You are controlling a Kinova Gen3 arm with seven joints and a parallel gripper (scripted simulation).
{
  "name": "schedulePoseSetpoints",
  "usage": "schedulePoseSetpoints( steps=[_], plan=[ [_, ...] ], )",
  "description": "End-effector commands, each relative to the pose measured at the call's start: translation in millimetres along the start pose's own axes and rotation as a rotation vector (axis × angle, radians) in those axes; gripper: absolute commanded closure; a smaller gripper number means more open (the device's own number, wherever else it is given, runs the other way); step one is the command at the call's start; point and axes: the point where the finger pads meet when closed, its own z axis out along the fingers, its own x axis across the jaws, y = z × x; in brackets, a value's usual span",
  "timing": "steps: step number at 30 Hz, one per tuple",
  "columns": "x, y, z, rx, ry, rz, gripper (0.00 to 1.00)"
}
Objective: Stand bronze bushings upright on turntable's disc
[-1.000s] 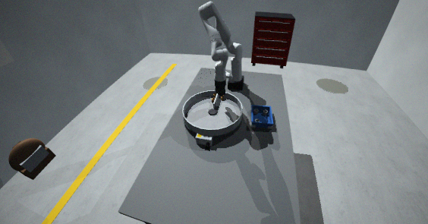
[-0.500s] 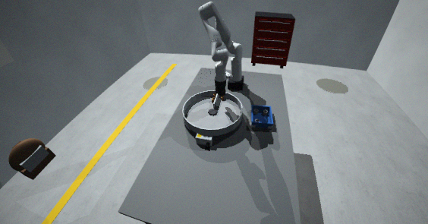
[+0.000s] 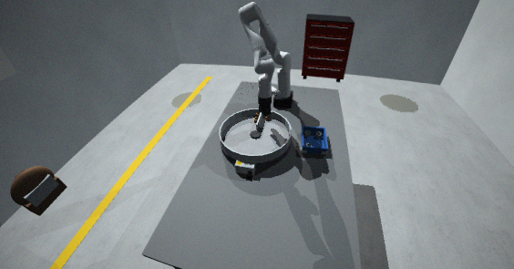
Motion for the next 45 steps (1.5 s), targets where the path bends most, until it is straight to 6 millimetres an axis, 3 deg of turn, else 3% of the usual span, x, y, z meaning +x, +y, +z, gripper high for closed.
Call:
schedulePoseSetpoints(
  steps=[1, 28, 45],
  plan=[
    [1.1, -1.1, 1.3, 0.001, 0.001, 0.007, 1.0],
    [0.8, -1.4, 2.8, 0.001, 0.001, 0.007, 1.0],
    [0.3, -2.5, 23.7, 0.002, 0.0, 0.006, 1.0]
  ],
)
